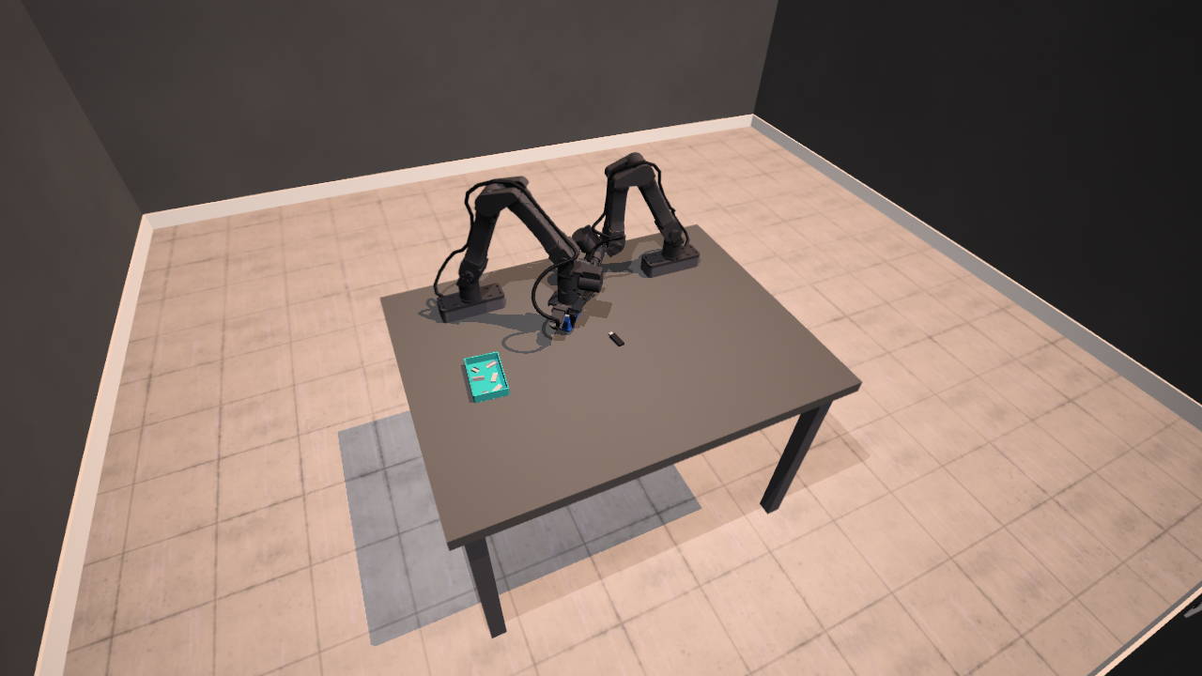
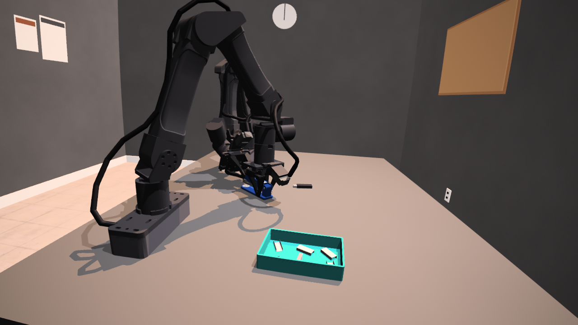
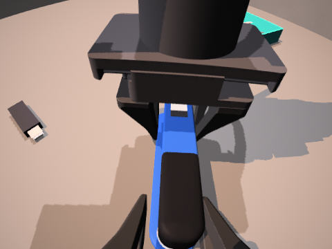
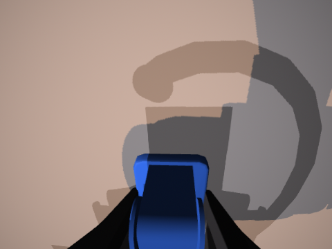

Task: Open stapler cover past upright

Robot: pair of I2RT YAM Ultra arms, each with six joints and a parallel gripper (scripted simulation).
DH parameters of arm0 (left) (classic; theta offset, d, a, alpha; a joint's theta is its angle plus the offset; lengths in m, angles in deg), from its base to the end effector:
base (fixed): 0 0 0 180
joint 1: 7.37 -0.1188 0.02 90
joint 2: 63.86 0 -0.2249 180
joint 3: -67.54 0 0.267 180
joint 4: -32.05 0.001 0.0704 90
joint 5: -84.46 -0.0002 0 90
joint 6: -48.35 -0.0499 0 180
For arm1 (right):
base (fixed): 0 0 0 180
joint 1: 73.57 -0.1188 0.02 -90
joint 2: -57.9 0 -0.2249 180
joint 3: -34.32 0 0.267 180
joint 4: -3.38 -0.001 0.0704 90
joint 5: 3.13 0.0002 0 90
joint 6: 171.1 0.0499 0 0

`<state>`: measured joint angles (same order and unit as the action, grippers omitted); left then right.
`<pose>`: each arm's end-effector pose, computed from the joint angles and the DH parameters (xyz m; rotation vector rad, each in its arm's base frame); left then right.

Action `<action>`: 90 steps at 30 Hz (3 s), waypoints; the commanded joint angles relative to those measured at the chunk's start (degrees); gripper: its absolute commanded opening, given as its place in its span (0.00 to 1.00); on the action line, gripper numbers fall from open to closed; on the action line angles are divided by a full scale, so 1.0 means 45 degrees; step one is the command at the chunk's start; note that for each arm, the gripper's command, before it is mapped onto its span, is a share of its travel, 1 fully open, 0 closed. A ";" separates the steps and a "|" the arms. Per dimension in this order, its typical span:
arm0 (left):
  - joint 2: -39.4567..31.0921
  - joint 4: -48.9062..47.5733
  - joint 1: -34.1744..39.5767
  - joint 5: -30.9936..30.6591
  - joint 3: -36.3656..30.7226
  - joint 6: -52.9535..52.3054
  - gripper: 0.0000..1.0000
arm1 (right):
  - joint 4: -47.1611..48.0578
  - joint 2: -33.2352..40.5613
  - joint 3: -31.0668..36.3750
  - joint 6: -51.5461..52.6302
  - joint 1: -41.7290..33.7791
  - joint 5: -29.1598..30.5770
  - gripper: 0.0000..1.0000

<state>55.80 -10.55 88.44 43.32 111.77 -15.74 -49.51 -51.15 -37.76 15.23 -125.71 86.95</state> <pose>0.0095 -0.2875 -0.0003 0.7064 1.8355 -0.4863 0.1876 0.2428 0.0505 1.1809 2.9090 0.0031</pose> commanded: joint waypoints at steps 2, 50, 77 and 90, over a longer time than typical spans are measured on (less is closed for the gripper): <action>0.0030 -0.0066 -0.0065 0.0004 0.0122 -0.0029 0.29 | 0.0051 0.0071 -0.0022 0.0067 0.0030 -0.0015 0.28; -0.2384 0.5021 -0.0532 -0.1095 0.1028 0.1249 0.17 | 0.0052 0.0196 0.0140 -0.0020 0.0025 -0.0015 0.56; -0.2262 0.4877 -0.0453 -0.1095 0.0897 0.1178 0.17 | -0.3375 0.2118 -0.2179 0.0011 0.0153 0.0078 0.56; -0.2262 0.4877 -0.0453 -0.1095 0.0897 0.1178 0.17 | -0.3835 0.1898 -0.2370 -0.0353 0.0042 0.0071 0.56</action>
<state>46.29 10.17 86.76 38.20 115.16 -10.54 -65.92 -43.04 -47.57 15.12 -125.69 86.73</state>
